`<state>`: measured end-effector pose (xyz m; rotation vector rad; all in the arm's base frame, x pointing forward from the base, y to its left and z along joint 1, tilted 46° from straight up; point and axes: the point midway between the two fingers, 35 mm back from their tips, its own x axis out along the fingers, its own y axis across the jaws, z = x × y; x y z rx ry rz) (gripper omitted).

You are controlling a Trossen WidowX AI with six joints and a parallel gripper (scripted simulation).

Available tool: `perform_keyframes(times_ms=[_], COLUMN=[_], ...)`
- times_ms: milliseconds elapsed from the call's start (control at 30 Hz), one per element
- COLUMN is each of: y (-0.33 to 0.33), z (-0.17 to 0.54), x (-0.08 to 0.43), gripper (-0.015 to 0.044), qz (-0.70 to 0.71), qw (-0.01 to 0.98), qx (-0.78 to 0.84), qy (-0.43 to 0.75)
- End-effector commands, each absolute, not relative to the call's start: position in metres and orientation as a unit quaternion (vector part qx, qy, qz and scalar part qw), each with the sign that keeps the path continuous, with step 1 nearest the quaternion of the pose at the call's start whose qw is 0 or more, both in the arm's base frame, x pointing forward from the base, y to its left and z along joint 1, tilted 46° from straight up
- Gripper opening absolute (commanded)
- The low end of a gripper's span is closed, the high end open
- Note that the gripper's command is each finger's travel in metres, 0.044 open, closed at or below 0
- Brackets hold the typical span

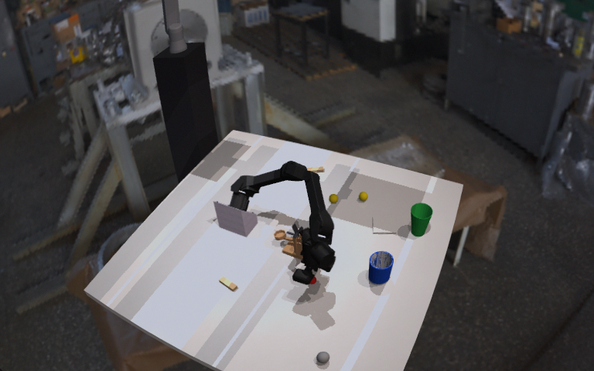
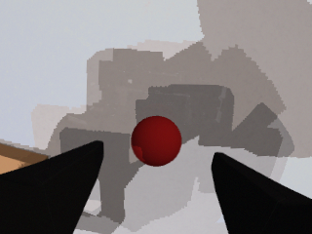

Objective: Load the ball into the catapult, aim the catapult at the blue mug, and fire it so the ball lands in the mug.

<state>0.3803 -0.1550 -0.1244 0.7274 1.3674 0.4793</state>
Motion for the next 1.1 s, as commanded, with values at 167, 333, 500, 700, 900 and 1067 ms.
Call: perform_keyframes(times_ms=[167,333,500,700,900,1067], y=[-0.143,-0.137,-0.136,-0.136,-0.136,-0.154], z=[-0.134,-0.14,-0.142,-0.142,-0.142,-0.13], x=[0.382,0.383,0.384,0.384,0.384,0.384], gripper=[0.03,0.03,0.0247,0.0149,0.0109,0.0], qz=[0.215,0.215,0.215,0.215,0.215,0.211], qw=[0.687,0.687,0.687,0.687,0.687,0.704], qx=[0.329,0.329,0.329,0.329,0.329,0.314], qy=[0.611,0.611,0.611,0.611,0.611,0.601])
